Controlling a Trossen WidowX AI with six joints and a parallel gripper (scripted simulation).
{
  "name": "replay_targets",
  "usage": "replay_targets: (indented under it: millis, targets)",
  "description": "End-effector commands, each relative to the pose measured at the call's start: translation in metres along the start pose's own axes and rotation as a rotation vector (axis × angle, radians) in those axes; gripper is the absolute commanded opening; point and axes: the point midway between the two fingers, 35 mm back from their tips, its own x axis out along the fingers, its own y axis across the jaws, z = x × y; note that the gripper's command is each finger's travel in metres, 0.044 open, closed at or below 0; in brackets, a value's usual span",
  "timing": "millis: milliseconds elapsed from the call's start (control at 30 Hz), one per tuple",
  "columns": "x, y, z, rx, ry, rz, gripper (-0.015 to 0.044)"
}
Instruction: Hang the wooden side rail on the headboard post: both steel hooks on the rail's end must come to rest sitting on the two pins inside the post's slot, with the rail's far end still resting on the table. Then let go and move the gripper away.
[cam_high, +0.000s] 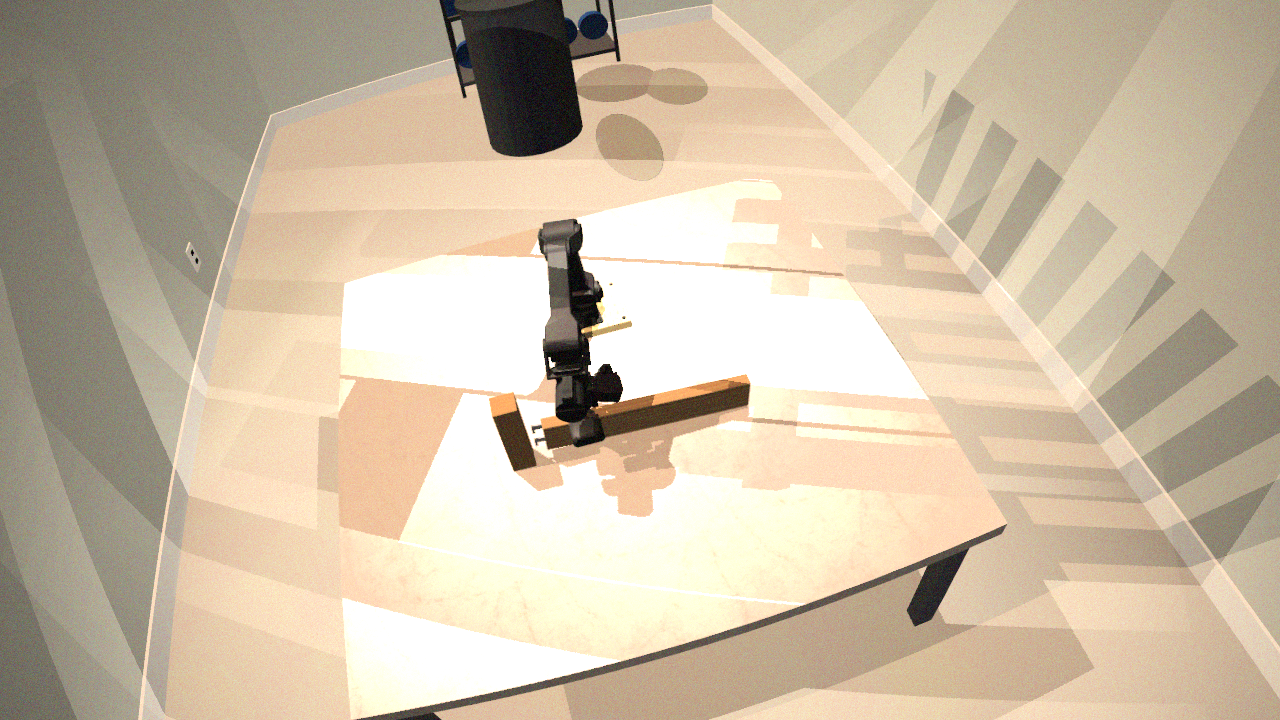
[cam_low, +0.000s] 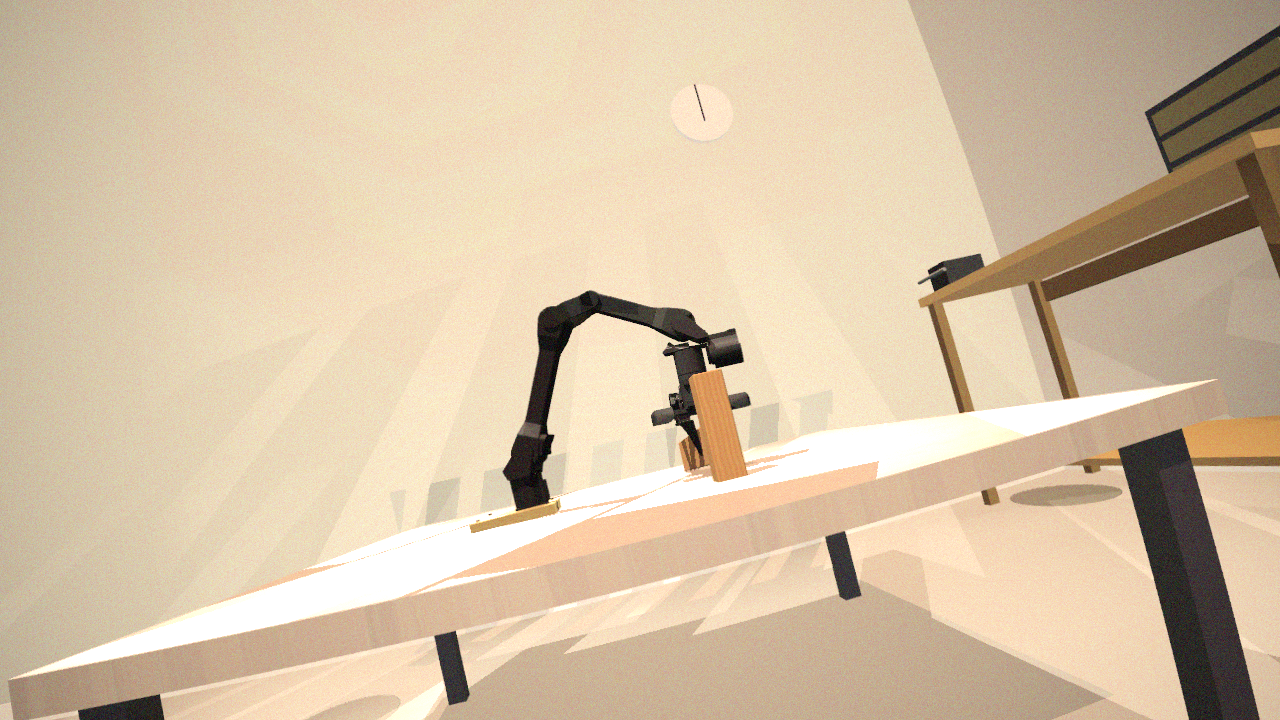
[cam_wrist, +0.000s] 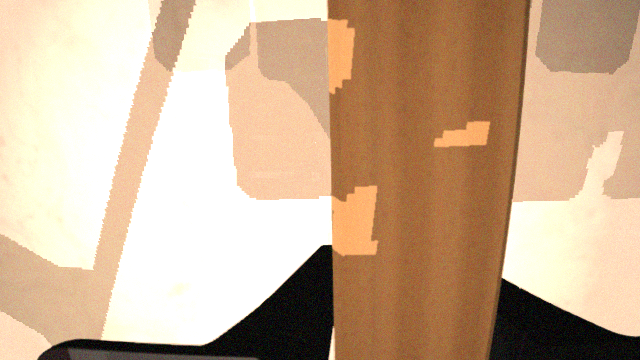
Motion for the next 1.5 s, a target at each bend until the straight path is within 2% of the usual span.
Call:
replay_targets:
  millis: [0,1467]
  targets:
    - [-0.0047,-0.0033,-0.0013,-0.002,0.003,-0.019,0.0]
    - [-0.0036,-0.0008,-0.0064,-0.002,0.004,-0.018,0.0]
